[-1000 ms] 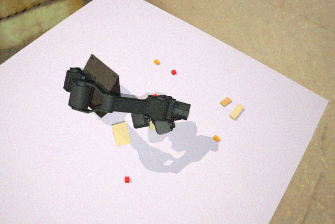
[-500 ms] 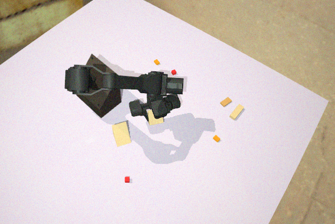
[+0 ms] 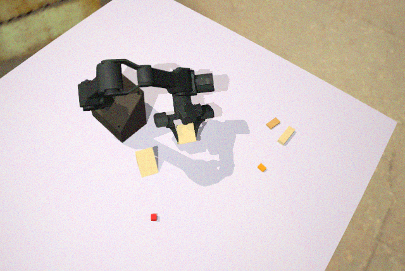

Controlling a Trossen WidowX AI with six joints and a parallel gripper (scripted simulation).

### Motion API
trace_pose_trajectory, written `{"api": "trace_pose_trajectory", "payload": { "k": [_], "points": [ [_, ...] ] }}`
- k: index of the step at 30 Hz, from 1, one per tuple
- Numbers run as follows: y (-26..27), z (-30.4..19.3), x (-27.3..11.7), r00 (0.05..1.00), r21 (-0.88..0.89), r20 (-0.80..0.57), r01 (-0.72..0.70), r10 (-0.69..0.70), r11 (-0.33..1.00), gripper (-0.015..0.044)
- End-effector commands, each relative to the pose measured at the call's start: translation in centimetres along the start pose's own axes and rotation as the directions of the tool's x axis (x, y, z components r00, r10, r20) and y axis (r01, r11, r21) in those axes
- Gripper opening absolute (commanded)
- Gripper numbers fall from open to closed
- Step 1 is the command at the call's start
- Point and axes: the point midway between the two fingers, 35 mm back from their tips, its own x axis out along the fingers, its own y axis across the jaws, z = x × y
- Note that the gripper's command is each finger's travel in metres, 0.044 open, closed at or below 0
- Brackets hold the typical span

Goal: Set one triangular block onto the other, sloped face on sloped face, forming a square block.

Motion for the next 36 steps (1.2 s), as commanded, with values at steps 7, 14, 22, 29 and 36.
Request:
{"api": "trace_pose_trajectory", "payload": {
  "k": [7, 14, 22, 29, 36],
  "points": [
    [-0.2, -1.8, -0.6, 0.966, -0.003, 0.260, 0.000, 0.001, 1.000, 0.0000],
    [-0.4, -1.8, -0.5, 0.973, -0.007, 0.233, 0.008, -0.006, 1.000, 0.0131],
    [-0.4, -1.8, -0.5, 0.973, -0.007, 0.233, 0.008, -0.006, 1.000, 0.0341],
    [-0.4, -1.8, -0.5, 0.973, -0.007, 0.233, 0.008, -0.006, 1.000, 0.0440],
    [-0.4, -1.6, -0.6, 0.973, -0.007, 0.232, 0.007, -0.005, 1.000, 0.0440]
  ]
}}
